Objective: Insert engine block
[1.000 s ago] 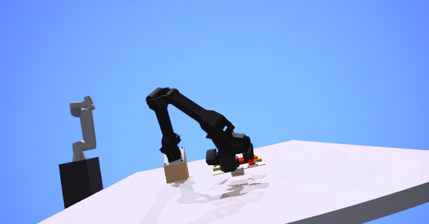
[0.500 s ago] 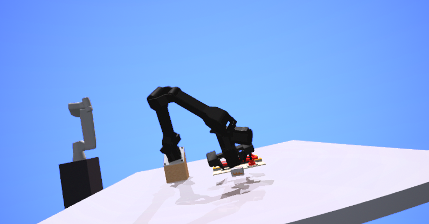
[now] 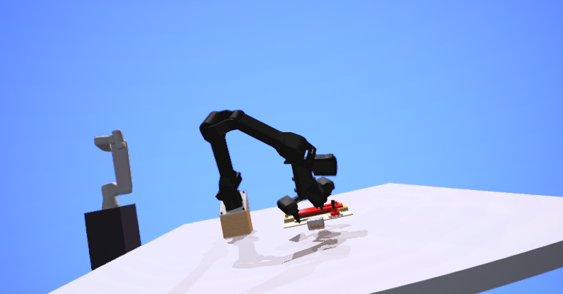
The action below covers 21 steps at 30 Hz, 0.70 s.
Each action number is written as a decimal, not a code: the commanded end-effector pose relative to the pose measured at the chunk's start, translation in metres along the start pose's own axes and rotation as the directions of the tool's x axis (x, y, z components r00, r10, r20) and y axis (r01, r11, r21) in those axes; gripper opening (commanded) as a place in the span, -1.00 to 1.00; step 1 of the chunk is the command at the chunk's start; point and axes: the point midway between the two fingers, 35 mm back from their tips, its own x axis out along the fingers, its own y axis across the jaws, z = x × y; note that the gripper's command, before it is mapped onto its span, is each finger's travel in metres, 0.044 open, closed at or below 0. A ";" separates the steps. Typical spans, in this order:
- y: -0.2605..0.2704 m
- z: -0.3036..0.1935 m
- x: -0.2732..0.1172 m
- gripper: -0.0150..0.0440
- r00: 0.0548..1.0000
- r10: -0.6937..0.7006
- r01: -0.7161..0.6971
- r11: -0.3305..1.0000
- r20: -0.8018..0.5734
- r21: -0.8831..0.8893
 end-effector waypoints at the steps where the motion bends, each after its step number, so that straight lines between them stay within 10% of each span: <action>1: 0.002 -0.002 -0.001 1.00 0.999 -0.033 0.036 0.996 0.038 -0.084; 21: 0.012 -0.006 -0.015 1.00 0.917 -0.207 0.373 0.746 0.340 -0.551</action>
